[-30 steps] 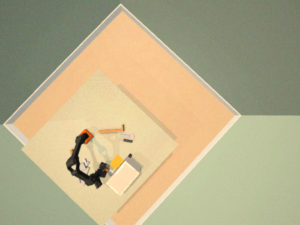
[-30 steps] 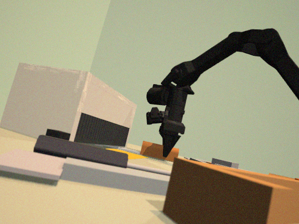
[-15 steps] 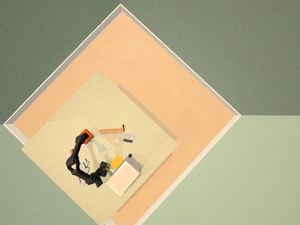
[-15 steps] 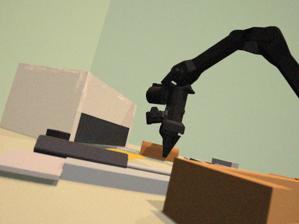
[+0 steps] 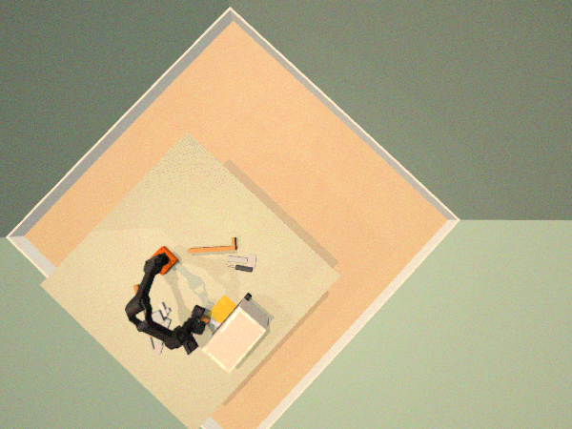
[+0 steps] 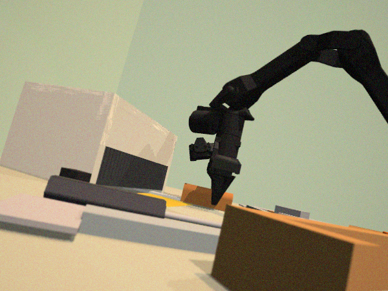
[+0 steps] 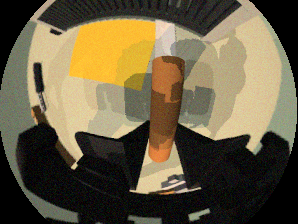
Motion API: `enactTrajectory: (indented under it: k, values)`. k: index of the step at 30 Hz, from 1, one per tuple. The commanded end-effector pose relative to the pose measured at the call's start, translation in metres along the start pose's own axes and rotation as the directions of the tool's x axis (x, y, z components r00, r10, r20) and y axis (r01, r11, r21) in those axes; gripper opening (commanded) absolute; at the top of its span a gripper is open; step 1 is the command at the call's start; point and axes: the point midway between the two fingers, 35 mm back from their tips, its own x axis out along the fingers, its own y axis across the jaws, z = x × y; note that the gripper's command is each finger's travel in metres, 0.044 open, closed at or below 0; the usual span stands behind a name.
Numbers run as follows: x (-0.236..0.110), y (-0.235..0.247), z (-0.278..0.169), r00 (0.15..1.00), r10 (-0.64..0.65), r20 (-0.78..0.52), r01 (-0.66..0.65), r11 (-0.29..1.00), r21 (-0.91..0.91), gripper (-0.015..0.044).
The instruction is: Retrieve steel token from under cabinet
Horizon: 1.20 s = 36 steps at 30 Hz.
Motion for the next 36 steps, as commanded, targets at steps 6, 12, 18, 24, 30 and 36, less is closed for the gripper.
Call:
enactTrajectory:
  k: [6, 12, 18, 24, 30, 36]
  values:
    - [0.001, 0.013, -0.001, 1.0, 0.008, -0.007, -0.008, 1.0, -0.011, 0.0]
    - [0.001, 0.019, -0.001, 1.0, 0.008, -0.007, -0.008, 1.0, -0.011, 0.0]
    - [0.001, 0.025, -0.001, 1.0, 0.009, -0.007, -0.009, 1.0, -0.011, 0.0]
    - [0.001, 0.031, -0.001, 1.0, 0.01, -0.007, -0.01, 1.0, -0.011, 0.0]
    - [0.001, 0.037, -0.001, 1.0, 0.01, -0.007, -0.01, 1.0, -0.011, 0.0]
    - [0.001, 0.043, -0.001, 1.0, 0.011, -0.007, -0.011, 1.0, -0.011, 0.0]
